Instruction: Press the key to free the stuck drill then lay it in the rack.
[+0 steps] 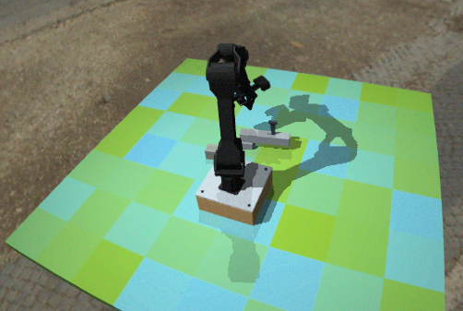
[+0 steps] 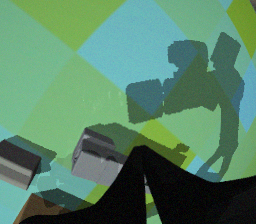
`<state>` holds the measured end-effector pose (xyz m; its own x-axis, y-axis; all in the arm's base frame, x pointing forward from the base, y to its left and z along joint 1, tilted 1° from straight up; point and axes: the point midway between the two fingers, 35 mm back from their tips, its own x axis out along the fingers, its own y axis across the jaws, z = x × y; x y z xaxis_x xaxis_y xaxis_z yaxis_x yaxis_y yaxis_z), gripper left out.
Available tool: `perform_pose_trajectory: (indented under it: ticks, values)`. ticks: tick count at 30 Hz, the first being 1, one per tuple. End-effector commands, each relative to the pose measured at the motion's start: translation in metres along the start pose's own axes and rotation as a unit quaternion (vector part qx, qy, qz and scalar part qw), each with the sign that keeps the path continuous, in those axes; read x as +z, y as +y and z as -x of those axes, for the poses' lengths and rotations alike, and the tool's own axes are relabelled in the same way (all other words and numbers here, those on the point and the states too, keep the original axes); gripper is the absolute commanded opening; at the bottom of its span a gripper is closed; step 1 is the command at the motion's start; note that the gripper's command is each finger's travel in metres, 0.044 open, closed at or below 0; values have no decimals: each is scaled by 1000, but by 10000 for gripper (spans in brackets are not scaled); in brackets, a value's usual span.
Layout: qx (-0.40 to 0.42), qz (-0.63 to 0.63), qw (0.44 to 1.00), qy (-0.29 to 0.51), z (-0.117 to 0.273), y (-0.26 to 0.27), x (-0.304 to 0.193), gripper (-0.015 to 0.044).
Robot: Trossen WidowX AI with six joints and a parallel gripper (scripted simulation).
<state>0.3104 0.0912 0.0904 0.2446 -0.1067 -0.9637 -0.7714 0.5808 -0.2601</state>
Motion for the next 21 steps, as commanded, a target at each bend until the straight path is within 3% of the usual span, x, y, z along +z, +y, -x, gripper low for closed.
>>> perform_pose_trajectory:
  ticks: [1,7,21]
  values:
    - [38,-134,990,26,1,-26,-41,0]
    - [97,-321,940,64,6,-46,-102,0]
    - [99,-326,938,65,-5,-44,-105,0]
